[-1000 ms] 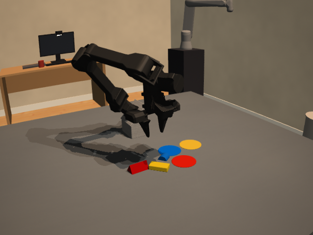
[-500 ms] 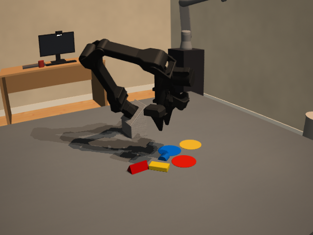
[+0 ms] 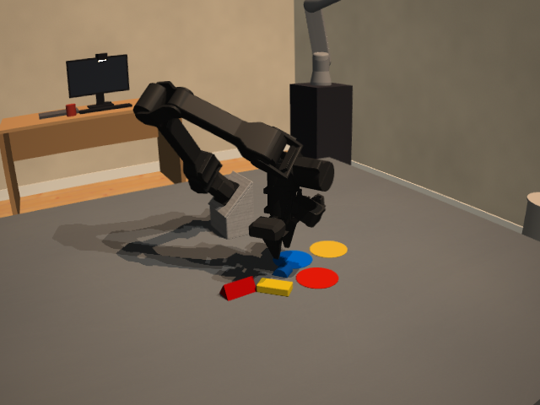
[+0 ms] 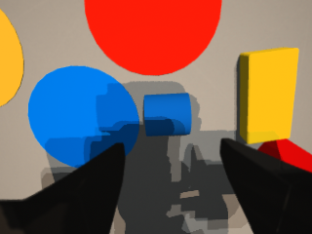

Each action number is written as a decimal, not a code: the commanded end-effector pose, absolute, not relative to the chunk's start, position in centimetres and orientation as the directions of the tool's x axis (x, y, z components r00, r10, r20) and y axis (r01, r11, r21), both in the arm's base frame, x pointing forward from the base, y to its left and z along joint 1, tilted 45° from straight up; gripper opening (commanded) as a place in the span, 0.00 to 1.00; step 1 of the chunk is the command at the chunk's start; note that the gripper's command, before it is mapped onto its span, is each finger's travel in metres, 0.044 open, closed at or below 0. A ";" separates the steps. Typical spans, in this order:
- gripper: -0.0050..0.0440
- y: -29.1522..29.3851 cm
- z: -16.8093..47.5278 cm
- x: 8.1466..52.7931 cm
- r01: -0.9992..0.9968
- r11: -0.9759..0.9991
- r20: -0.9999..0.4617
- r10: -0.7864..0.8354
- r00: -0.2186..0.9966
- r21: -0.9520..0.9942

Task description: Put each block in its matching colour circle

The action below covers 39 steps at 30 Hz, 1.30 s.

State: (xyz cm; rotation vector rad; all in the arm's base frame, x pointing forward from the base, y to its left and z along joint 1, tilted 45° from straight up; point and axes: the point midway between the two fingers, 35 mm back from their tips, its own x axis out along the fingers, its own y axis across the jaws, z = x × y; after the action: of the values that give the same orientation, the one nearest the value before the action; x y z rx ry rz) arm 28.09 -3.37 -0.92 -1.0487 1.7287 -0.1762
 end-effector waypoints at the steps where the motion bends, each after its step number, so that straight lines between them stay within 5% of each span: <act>1: 0.64 -4.1 -1.7 28.1 -0.563 0.599 -0.699 -0.713 -0.052 -0.569; 21: 0.64 -6.7 -4.3 27.8 -0.563 0.601 -0.700 -0.712 -0.054 -0.568; 23: 0.54 -6.6 -4.0 28.2 -0.552 0.603 -0.704 -0.709 -0.041 -0.576; 39: 0.35 -6.6 -4.0 28.2 -0.552 0.603 -0.704 -0.709 -0.041 -0.576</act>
State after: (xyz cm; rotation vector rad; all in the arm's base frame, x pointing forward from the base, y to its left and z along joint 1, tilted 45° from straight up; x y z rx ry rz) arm 28.04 -6.53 -4.17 -1.0465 1.7174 -0.1743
